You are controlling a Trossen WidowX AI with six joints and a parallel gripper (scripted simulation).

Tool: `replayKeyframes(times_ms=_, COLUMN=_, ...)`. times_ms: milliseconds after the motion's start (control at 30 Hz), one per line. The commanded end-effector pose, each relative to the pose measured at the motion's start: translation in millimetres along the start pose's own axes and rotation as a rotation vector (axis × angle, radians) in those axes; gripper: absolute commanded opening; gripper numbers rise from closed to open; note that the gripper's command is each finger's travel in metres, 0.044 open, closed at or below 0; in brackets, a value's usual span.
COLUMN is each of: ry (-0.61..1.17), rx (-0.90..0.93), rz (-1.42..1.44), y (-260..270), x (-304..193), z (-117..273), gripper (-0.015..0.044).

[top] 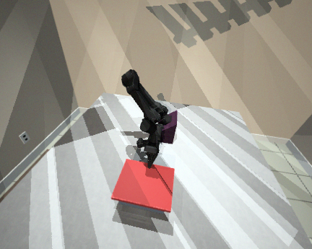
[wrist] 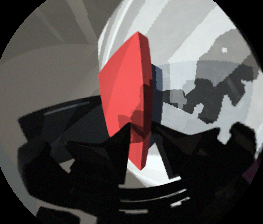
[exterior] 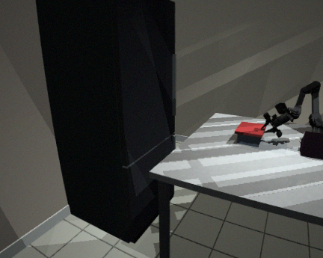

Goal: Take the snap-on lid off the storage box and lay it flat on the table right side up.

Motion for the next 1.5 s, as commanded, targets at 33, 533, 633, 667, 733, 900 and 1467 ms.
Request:
replayKeyframes(times_ms=33, ry=-0.001, rx=0.007, rz=-0.003, y=3.1, x=-0.5, z=2.5, gripper=0.0)
replayKeyframes(times_ms=533, ry=-0.001, rx=0.007, rz=-0.003, y=5.2, x=-0.8, z=4.7, gripper=0.0)
replayKeyframes(times_ms=633, ry=-0.001, rx=0.007, rz=-0.003, y=5.7, x=-0.9, z=5.1, gripper=0.0)
replayKeyframes(times_ms=667, ry=-0.001, rx=0.007, rz=-0.003, y=5.8, x=-1.0, z=5.2, gripper=0.0)
replayKeyframes(times_ms=733, ry=-0.001, rx=0.007, rz=-0.003, y=6.1, x=-1.0, z=5.5, gripper=0.0)
replayKeyframes(times_ms=900, ry=-0.001, rx=0.007, rz=-0.003, y=6.8, x=-1.1, z=6.2, gripper=0.0)
replayKeyframes(times_ms=1467, ry=-0.001, rx=0.007, rz=-0.003, y=9.4, x=-1.7, z=8.4, gripper=0.0)
Point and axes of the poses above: the point midway between the two fingers, 35 mm back from their tips, its own z axis back along the fingers, its own y axis across the jaws, x = y × z, the point moved 2 cm from there along z, back along the fingers, and after that the axes turned 7 degrees about -z, right-handed, at the moved point
